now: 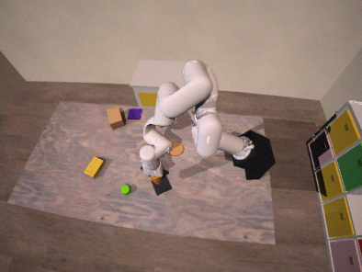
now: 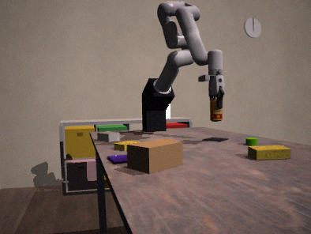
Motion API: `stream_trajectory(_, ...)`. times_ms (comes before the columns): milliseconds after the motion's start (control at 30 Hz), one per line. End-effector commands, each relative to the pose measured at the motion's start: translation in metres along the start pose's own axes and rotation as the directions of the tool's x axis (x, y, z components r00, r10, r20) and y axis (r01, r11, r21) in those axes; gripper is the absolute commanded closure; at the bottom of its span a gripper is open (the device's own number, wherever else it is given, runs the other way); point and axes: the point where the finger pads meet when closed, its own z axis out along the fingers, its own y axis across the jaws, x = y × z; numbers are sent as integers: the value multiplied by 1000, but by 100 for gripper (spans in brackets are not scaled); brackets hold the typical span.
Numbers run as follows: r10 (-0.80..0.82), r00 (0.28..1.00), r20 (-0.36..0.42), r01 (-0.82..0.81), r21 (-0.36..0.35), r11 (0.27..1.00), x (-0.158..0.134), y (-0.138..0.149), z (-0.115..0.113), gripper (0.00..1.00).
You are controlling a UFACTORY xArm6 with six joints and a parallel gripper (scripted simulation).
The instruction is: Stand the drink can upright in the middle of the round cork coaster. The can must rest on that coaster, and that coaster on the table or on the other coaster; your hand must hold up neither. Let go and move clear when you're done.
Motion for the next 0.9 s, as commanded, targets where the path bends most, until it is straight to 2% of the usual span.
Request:
stream_trajectory(0, -1, 1000, 3, 2, -12, 1000, 0, -2, -2, 100)
stream_trajectory(433, -3, 1000, -10, 3, -23, 1000, 7, -2, 0, 100)
stream_trajectory(867, -9, 999, -52, 5, -69, 998, 35, 0, 7, 100)
